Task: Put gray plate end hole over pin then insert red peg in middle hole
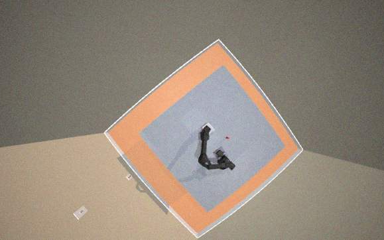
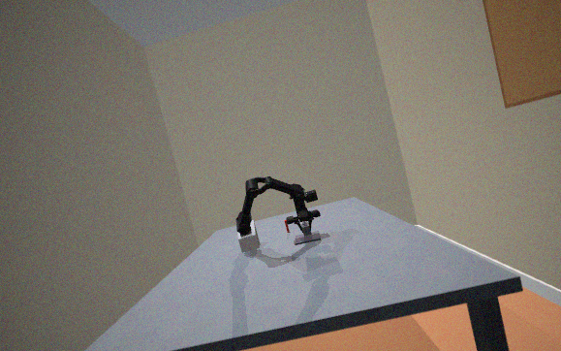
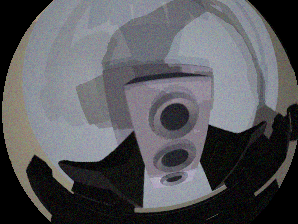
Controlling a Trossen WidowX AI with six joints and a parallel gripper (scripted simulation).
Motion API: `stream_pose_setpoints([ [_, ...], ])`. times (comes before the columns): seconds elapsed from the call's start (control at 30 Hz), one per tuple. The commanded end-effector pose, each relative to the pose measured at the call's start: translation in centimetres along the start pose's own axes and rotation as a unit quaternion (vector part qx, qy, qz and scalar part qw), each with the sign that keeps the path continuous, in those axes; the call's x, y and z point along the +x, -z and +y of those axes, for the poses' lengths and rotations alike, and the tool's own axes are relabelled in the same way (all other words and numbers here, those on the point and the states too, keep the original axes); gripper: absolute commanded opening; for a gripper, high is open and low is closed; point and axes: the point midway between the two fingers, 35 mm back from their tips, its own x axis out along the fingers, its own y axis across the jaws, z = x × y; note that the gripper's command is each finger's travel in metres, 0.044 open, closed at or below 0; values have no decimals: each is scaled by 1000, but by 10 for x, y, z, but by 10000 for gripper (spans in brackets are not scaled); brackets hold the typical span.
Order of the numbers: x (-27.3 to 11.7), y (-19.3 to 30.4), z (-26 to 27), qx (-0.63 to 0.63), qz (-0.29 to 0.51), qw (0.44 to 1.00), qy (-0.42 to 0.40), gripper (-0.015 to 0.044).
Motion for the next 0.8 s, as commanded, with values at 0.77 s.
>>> stream_pose_setpoints([
  [0.77,15,-1,-1,0,-1,1000,1,184],
])
